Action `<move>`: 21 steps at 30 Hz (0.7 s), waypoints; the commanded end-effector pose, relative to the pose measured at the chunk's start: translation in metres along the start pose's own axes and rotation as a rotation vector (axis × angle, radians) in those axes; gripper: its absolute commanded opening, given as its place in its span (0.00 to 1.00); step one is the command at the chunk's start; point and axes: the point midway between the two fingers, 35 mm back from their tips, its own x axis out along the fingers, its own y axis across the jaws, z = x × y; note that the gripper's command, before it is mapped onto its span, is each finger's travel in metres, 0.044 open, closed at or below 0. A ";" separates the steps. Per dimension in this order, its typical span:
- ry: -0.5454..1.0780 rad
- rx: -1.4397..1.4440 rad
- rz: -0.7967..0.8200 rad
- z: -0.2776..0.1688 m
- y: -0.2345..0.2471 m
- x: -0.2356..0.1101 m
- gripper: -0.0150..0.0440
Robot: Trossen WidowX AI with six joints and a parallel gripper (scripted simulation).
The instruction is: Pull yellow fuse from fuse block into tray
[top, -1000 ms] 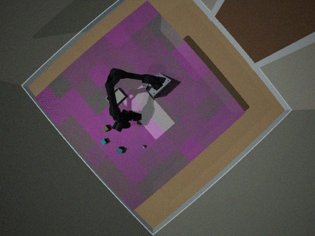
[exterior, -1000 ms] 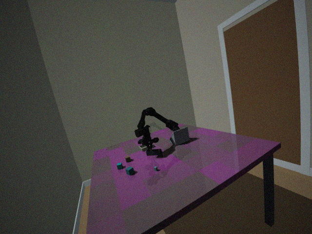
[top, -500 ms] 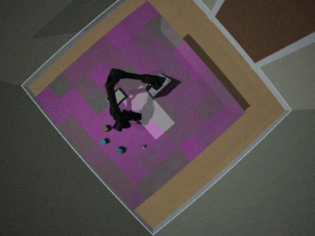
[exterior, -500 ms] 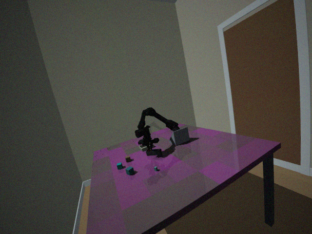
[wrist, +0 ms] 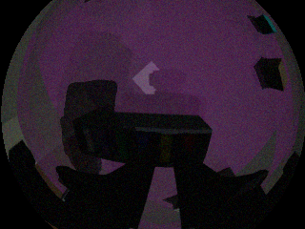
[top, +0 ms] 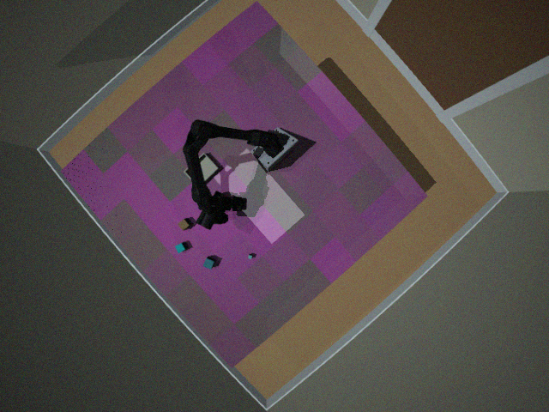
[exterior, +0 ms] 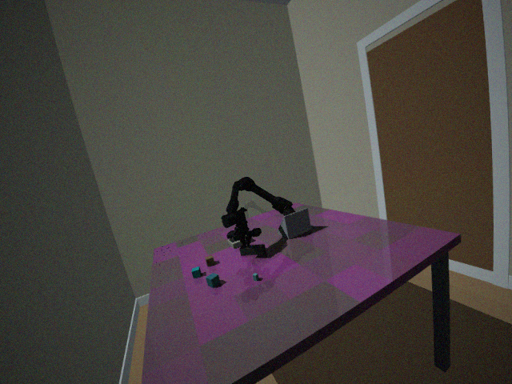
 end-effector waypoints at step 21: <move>0.001 -0.001 0.000 0.000 0.000 -0.002 0.25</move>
